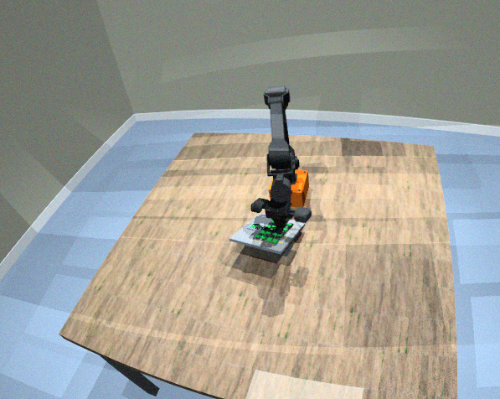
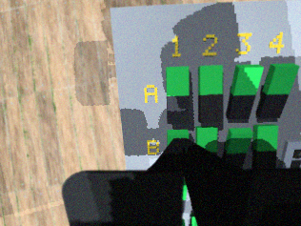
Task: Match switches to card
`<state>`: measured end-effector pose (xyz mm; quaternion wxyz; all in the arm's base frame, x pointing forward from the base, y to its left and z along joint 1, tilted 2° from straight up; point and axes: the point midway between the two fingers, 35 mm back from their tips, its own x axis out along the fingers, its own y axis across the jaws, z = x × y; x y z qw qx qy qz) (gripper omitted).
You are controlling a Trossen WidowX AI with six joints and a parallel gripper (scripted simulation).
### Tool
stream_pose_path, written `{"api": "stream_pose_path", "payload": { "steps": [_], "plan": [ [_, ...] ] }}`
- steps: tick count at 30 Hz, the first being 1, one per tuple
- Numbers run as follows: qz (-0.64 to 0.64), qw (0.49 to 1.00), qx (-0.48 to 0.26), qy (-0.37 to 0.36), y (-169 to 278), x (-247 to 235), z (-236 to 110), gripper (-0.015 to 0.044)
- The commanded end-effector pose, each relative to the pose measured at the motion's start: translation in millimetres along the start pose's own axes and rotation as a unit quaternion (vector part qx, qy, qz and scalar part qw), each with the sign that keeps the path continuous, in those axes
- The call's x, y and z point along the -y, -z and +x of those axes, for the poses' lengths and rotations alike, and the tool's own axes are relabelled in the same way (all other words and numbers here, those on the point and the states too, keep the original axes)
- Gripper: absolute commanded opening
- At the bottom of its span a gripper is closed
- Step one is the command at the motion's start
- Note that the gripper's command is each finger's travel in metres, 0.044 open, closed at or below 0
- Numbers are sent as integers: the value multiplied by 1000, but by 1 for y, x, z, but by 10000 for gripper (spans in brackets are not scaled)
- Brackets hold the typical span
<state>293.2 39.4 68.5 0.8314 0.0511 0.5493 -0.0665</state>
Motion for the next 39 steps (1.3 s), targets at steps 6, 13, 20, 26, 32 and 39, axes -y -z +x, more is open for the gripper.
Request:
{"api": "stream_pose_path", "payload": {
  "steps": [6, 13, 20, 26, 32, 39],
  "plan": [
    [-2, 1000, 0, -3, 0, -1, 2, 0],
    [-2, 1000, 0, -3, 0, -1, 3, 0],
    [-2, 1000, 0, -3, 0, -1, 3, 0],
    [-2, 1000, 0, -3, 0, -1, 4, 0],
    [-2, 1000, 0, -3, 0, -1, 5, 0],
    [-1, 1000, 8, -2, 0, -1, -35, 0]
  ]
}}
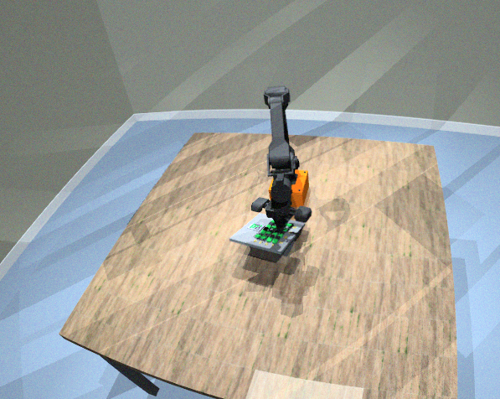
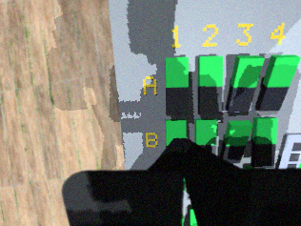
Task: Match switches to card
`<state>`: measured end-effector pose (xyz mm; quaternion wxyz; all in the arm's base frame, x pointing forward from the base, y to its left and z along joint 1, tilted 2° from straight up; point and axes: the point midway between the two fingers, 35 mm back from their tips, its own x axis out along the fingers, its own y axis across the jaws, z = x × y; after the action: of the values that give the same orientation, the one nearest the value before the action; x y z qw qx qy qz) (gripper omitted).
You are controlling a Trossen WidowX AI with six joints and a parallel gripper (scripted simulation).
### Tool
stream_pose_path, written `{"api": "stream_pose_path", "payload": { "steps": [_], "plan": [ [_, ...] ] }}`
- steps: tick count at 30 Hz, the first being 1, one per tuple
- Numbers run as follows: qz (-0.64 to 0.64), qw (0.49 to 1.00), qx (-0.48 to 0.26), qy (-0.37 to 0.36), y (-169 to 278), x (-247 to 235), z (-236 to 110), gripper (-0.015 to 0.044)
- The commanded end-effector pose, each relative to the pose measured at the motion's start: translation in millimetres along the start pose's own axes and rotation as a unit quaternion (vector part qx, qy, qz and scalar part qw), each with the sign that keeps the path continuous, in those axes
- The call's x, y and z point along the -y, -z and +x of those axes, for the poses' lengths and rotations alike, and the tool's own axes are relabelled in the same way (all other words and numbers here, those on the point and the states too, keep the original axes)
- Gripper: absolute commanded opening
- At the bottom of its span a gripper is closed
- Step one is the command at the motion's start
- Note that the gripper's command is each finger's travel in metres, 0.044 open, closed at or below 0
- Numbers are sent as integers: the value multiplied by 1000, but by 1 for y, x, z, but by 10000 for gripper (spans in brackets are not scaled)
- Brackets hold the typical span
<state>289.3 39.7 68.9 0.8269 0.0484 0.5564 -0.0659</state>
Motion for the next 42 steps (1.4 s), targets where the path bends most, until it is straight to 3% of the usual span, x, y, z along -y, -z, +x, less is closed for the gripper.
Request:
{"api": "stream_pose_path", "payload": {
  "steps": [1, 9, 16, 21, 26, 42],
  "plan": [
    [1, 1000, 18, -4, -2, -1, -47, 0],
    [0, 1000, 20, -4, 0, 1, -58, 0],
    [-4, 1000, 20, -1, 16, 55, -56, 0],
    [0, 1000, 20, -1, 18, 60, -57, 0],
    [0, 999, 33, -1, 18, 60, -21, 0],
    [0, 999, 33, -1, 17, 60, -8, 0]
  ]
}}
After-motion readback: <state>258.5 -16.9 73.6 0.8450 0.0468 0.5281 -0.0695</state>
